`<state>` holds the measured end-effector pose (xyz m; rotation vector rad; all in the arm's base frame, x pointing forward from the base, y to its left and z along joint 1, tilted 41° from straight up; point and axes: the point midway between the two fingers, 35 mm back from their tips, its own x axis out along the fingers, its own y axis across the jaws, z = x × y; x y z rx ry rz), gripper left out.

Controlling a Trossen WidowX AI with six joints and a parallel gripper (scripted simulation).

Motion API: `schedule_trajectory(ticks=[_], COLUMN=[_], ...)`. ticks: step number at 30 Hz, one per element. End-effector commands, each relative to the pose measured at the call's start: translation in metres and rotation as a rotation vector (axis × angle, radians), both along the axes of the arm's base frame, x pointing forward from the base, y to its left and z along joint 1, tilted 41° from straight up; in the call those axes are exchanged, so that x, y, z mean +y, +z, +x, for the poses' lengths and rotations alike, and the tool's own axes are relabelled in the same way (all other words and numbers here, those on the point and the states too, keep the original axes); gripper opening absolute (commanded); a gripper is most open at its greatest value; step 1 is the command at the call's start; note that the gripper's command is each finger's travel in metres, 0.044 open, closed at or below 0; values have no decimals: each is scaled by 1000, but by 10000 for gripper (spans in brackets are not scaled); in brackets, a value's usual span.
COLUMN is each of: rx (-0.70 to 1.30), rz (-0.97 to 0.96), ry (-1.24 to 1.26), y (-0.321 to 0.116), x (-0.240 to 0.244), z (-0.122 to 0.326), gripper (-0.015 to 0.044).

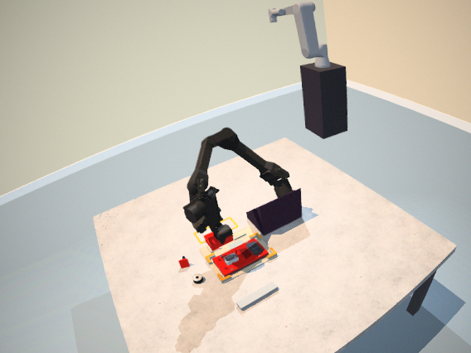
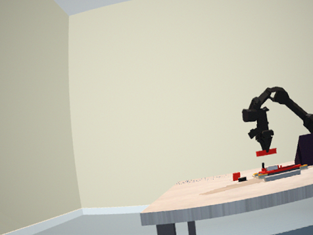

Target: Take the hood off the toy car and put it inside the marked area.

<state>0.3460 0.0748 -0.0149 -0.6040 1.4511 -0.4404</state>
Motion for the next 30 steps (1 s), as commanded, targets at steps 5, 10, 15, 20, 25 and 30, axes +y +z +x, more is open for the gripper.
schedule_trajectory(ticks=[5, 10, 15, 20, 25, 30], rx=[10, 13, 14, 12, 10, 9], rz=[-3, 1, 1, -4, -12, -21], ry=[2, 4, 4, 2, -1, -4], y=[24, 39, 53, 69, 84, 98], x=[-31, -48, -66, -85, -104, -122], z=[-1, -2, -5, -9, -16, -24], gripper=[0, 0, 0, 0, 0, 0])
